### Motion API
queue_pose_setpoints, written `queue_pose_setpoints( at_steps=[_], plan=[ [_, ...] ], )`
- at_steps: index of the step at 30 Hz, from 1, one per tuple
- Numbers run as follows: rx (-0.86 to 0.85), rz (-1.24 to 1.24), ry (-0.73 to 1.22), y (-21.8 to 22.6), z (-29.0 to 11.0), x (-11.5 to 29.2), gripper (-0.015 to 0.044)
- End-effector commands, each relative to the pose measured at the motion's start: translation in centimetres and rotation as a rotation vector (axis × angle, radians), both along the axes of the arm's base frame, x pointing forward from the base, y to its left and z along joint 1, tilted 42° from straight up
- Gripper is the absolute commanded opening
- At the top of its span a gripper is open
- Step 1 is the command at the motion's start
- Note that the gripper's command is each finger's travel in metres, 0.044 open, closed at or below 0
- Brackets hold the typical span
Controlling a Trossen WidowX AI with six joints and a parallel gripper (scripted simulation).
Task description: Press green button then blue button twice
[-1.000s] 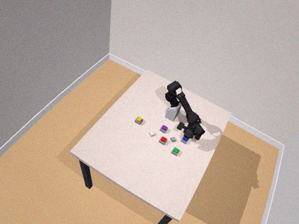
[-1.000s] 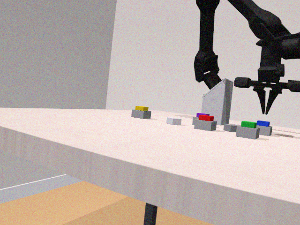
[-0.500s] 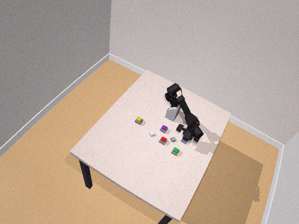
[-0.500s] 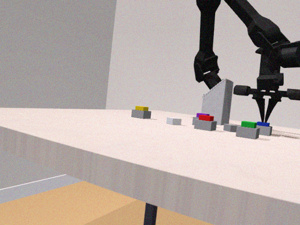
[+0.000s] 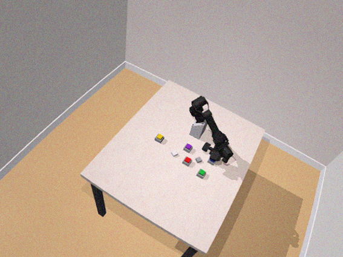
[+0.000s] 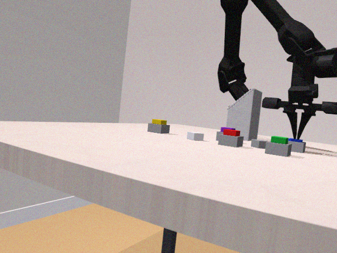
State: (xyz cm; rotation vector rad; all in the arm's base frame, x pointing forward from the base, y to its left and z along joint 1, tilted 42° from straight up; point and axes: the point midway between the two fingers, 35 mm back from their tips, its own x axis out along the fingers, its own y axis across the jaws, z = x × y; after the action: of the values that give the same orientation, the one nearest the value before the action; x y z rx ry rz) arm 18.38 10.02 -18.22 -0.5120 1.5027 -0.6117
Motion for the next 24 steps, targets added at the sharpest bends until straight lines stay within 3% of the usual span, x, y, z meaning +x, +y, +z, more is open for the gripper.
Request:
queue_pose_setpoints(
  at_steps=[1,11,19,24],
  plan=[
    [-0.005,0.005,0.003,-0.1,0.0,0.0,0.0020],
    [-0.004,0.005,0.004,2.2,2.6,0.1,0.0020],
    [-0.003,0.005,0.001,5.6,6.8,6.4,0.0230],
    [-0.004,0.005,0.001,5.8,7.4,7.0,0.0361]
  ],
)
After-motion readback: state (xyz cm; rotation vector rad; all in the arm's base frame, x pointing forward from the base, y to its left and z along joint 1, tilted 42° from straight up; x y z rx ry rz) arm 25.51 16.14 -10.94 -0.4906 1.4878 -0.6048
